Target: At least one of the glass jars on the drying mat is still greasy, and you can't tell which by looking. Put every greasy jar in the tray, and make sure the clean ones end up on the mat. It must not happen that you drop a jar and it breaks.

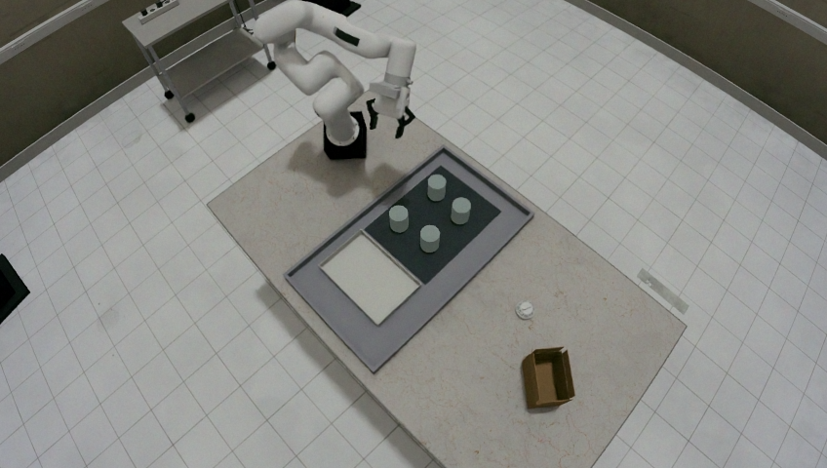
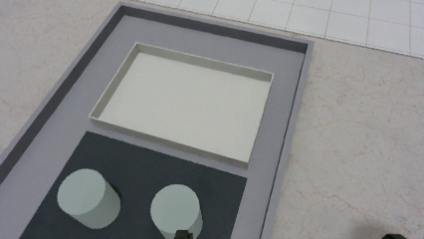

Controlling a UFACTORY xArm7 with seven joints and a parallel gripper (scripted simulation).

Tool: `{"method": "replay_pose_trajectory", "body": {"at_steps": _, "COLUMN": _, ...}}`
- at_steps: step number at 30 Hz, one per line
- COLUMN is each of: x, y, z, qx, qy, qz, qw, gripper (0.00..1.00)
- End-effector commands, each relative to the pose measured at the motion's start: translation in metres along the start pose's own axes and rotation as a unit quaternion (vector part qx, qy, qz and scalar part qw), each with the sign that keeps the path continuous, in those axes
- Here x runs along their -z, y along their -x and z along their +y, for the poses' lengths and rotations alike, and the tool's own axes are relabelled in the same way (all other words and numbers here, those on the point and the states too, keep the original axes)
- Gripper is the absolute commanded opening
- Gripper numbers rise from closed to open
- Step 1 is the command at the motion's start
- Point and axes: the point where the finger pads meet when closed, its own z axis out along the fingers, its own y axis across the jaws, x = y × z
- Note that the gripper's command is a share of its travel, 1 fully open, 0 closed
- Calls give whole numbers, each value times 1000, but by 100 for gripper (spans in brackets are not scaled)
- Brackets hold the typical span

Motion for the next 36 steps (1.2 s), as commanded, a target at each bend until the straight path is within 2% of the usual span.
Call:
{"method": "replay_pose_trajectory", "body": {"at_steps": 1, "x": 9, "y": 7, "z": -8, "qx": 51, "qy": -3, "qz": -34, "qw": 998, "gripper": 100}}
{"method": "replay_pose_trajectory", "body": {"at_steps": 9, "x": 18, "y": 13, "z": -17, "qx": 110, "qy": -10, "qz": -73, "qw": 991, "gripper": 100}}
{"method": "replay_pose_trajectory", "body": {"at_steps": 21, "x": 33, "y": 21, "z": -37, "qx": 217, "qy": -29, "qz": -148, "qw": 964, "gripper": 100}}
{"method": "replay_pose_trajectory", "body": {"at_steps": 23, "x": 33, "y": 21, "z": -37, "qx": 217, "qy": -29, "qz": -148, "qw": 964, "gripper": 100}}
{"method": "replay_pose_trajectory", "body": {"at_steps": 36, "x": 42, "y": 23, "z": -61, "qx": 317, "qy": -56, "qz": -221, "qw": 921, "gripper": 100}}
